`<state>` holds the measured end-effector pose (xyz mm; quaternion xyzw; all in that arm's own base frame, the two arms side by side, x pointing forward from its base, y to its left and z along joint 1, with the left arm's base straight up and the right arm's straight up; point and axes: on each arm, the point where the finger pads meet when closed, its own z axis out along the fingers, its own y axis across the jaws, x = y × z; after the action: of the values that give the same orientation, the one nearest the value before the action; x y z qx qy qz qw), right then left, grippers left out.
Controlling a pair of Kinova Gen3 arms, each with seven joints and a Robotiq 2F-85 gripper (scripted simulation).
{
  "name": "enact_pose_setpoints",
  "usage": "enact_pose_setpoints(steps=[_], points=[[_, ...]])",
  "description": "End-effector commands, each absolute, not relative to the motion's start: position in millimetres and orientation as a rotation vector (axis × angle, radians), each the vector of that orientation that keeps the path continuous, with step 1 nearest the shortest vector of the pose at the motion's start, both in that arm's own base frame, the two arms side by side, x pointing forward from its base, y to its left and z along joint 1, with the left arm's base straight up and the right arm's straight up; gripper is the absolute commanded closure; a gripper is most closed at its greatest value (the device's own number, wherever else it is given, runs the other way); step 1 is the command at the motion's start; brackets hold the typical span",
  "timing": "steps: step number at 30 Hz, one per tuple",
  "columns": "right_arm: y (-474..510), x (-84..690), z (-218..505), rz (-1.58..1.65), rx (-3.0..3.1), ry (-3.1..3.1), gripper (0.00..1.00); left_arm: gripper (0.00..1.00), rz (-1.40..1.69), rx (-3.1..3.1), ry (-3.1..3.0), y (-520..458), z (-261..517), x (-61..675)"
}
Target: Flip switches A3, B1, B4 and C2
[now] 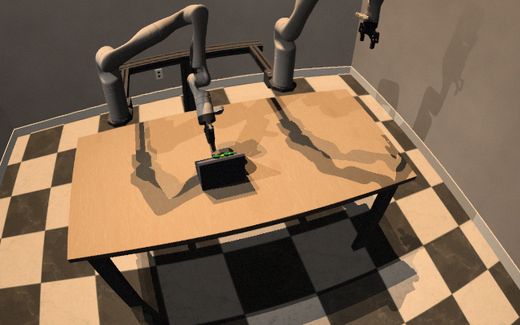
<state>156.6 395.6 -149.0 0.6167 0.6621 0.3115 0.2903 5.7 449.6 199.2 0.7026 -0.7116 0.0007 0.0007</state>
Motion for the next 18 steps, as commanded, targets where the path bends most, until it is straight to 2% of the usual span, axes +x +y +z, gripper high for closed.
enact_pose_setpoints(steps=[1,18], points=[[395.8,151.1,-143.7,0.832,1.646,1.765,0.903,0.002,0.0,2.207,-2.236,450.0,200.0,5.7],[395.4,146.5,-139.9,0.832,1.646,1.765,0.903,0.002,0.0,2.207,-2.236,450.0,200.0,5.7]])
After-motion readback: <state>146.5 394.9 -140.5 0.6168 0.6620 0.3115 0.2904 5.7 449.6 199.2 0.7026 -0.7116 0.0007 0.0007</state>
